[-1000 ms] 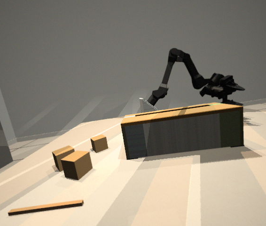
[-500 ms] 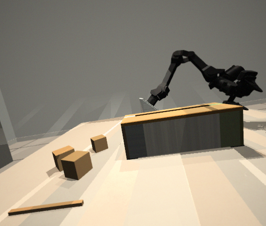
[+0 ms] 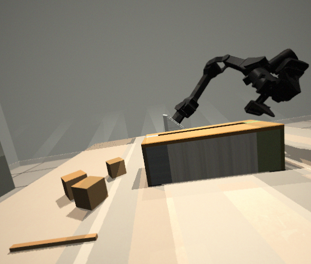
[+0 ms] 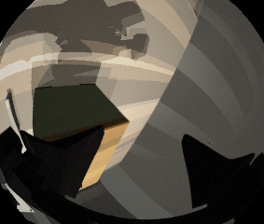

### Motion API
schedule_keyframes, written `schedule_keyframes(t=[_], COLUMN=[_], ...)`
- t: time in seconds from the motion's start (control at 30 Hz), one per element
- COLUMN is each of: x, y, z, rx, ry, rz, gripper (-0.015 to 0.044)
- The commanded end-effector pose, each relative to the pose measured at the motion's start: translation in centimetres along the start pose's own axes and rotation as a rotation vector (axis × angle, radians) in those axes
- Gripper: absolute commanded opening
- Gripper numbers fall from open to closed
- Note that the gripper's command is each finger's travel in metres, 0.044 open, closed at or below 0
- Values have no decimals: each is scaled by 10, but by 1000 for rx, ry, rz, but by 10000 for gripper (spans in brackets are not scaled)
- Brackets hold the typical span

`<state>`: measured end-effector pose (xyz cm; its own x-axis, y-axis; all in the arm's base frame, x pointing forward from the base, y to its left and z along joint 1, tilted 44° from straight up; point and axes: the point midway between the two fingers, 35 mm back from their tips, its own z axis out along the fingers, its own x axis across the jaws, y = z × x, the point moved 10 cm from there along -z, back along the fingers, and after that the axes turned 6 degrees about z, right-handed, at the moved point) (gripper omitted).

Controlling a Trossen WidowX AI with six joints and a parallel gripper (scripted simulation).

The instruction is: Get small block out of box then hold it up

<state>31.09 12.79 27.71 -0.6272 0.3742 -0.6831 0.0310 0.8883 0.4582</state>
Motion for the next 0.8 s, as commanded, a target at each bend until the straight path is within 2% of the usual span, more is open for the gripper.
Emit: schedule_keyframes(t=[0.0, 0.17, 0.37, 0.47, 0.6, 0.77], x=[-11, -9, 0, 6, 15, 16], y=[-28, -64, -117, -143, -183, -189], z=[14, 24, 31, 28, 17, 15], rx=[90, 182, 256, 240, 132, 106], ry=[40, 193, 468, 640, 906, 942], rz=[-13, -15, -13, -5, 68, 86], gripper=[400, 400, 400, 400, 400, 400])
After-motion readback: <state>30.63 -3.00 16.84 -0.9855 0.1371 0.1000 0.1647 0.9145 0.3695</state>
